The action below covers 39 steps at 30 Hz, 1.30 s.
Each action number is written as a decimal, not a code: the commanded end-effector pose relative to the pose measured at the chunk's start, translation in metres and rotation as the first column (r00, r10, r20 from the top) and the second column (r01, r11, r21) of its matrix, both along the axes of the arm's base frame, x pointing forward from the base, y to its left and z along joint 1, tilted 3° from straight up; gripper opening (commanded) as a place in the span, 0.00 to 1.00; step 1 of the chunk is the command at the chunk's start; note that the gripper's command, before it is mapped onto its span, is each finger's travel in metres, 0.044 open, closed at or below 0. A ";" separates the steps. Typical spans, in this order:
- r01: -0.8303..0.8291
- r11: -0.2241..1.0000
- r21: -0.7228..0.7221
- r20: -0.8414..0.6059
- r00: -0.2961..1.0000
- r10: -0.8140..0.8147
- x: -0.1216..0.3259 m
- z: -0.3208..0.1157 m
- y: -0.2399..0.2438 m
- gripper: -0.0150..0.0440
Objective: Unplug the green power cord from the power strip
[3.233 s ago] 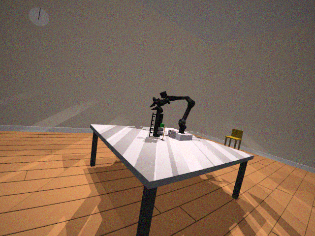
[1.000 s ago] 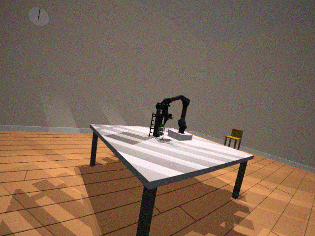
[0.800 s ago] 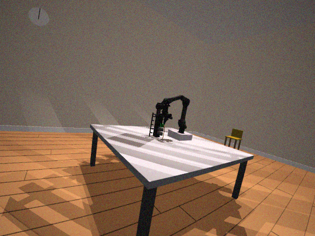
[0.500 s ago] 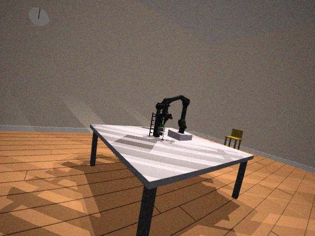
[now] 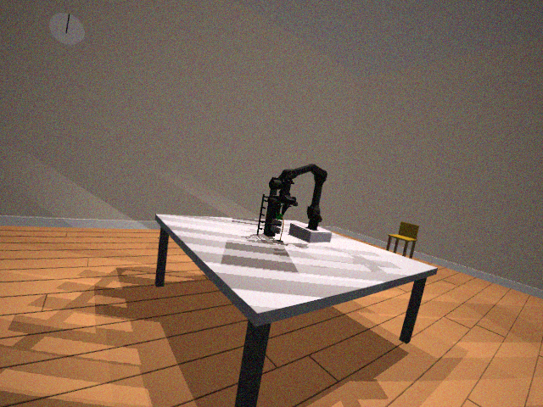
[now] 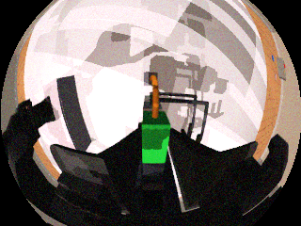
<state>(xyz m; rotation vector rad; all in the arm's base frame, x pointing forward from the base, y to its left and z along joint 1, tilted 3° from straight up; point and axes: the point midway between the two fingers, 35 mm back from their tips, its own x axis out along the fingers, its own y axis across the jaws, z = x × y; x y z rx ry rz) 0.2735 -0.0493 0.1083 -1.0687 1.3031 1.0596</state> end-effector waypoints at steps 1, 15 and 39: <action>-0.016 0.999 0.047 0.013 1.000 0.016 0.005 0.002 0.023 0.25; -0.018 0.999 0.051 0.013 1.000 0.017 0.008 0.003 0.045 0.25; -0.021 0.998 0.057 0.012 1.000 0.020 0.016 0.017 0.098 1.00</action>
